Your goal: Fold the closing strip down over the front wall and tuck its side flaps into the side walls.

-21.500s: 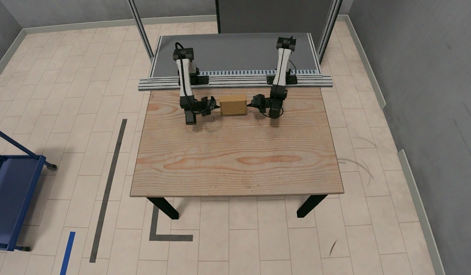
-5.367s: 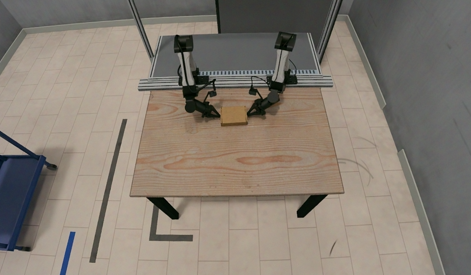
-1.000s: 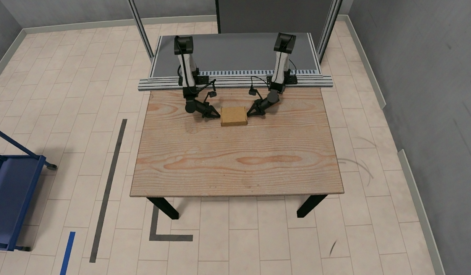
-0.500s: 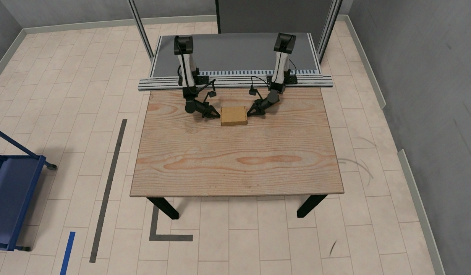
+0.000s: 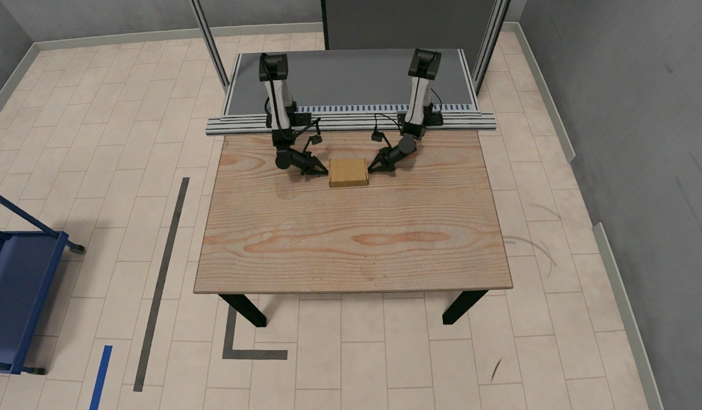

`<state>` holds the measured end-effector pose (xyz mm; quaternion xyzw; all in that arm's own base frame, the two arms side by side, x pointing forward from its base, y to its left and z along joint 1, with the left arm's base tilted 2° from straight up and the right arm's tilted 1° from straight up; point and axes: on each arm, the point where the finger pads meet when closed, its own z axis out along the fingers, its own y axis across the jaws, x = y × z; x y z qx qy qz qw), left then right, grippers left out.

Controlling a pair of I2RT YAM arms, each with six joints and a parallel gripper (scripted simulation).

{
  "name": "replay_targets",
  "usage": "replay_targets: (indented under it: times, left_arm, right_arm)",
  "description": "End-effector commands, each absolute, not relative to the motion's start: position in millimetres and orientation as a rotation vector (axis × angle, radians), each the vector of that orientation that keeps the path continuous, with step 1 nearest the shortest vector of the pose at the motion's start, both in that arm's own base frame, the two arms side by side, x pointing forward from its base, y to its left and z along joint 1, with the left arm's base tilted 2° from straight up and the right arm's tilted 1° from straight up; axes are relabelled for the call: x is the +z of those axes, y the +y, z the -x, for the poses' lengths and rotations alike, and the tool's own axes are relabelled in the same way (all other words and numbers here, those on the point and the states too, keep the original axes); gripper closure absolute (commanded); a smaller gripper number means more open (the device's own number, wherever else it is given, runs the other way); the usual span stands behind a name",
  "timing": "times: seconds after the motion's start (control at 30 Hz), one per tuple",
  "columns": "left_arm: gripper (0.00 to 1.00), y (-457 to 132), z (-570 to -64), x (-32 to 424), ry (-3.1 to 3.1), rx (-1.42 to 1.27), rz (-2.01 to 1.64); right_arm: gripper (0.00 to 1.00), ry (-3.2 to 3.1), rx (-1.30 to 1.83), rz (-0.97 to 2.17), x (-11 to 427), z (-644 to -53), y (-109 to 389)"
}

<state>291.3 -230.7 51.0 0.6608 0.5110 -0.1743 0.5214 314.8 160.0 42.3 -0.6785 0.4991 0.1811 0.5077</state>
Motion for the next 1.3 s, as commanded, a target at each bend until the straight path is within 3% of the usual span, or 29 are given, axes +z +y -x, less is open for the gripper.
replay_targets:
  times: [0.0,0.7,0.77,1.27]
  left_arm:
    - [0.99,-225.3,-286.0,48.8,1.232,-0.429,-1.585]
    - [0.99,-222.2,-284.7,39.8,1.254,-0.445,-1.59]
    - [0.99,-223.8,-291.9,58.9,1.206,-0.406,-1.577]
    - [0.99,-217.0,-294.8,68.4,1.254,-0.472,-1.565]
  right_arm:
    - [0.99,1.178,0.428,1.633,50.3,-320.1,159.4]
    - [0.99,1.197,0.443,1.632,43.0,-318.7,155.7]
    - [0.99,1.193,0.442,1.634,43.4,-319.3,156.2]
    - [0.99,1.243,0.513,1.631,51.6,-318.5,146.0]
